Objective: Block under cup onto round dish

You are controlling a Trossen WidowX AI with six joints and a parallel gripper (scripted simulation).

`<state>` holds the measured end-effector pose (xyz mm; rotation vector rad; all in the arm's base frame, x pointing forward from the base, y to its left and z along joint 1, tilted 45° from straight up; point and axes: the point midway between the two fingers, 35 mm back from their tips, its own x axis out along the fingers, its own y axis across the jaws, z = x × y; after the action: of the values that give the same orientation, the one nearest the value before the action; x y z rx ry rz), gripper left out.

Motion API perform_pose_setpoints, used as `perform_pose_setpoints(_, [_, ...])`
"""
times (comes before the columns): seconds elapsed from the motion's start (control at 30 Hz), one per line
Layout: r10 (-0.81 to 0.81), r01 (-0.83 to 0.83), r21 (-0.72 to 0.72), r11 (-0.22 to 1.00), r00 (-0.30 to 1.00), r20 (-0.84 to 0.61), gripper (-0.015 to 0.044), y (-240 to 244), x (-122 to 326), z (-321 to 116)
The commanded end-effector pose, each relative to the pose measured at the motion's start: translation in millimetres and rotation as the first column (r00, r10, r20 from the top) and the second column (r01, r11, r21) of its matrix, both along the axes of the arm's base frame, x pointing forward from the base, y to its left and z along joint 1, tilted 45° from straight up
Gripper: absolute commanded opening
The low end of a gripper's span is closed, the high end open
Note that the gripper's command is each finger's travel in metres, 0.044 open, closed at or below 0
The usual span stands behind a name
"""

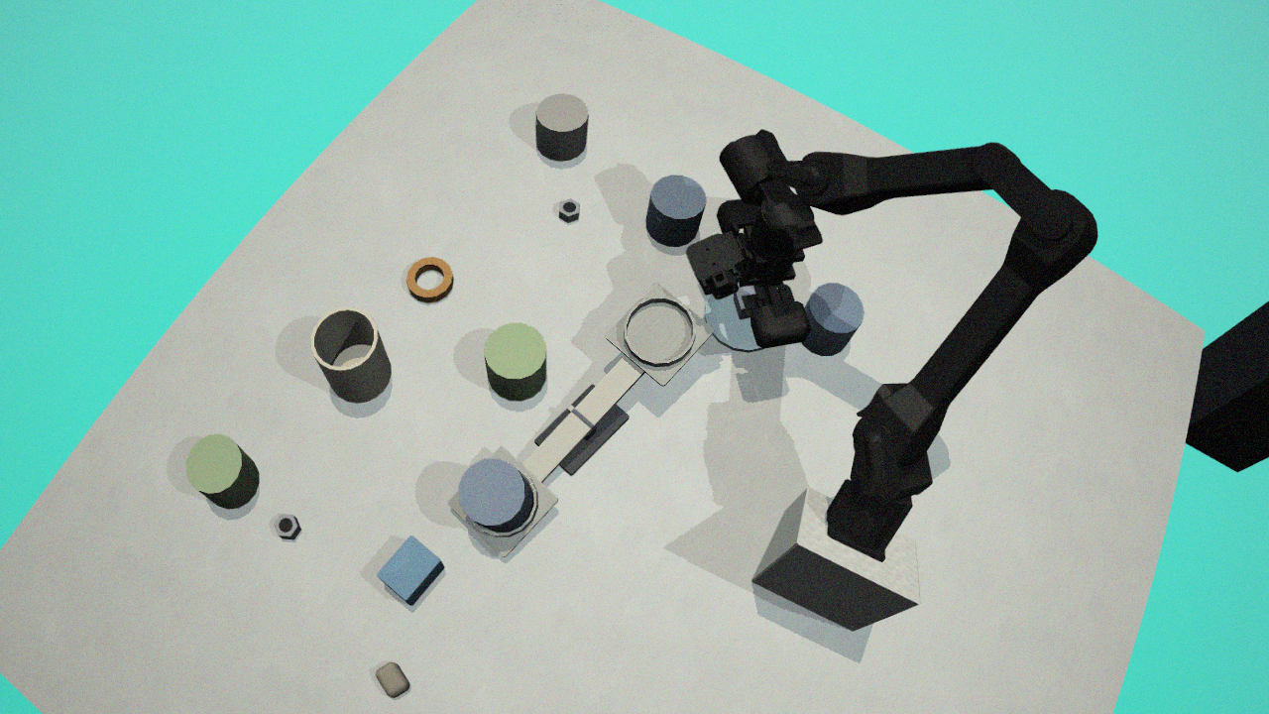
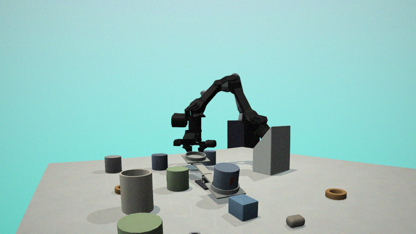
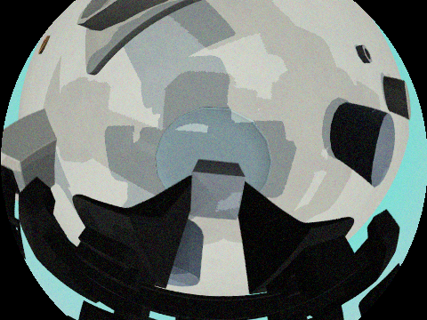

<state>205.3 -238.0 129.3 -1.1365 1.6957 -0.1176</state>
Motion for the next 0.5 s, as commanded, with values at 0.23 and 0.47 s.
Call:
perform_pose_setpoints(0.23, [0.0,0.0,0.001,1.0,1.0,-0.002,0.0026,-7.2,-0.5,-7.3])
perform_pose_setpoints(0.47, [0.0,0.0,0.001,1.0,1.0,-0.002,0.021,-7.2,-0.5,-7.3])
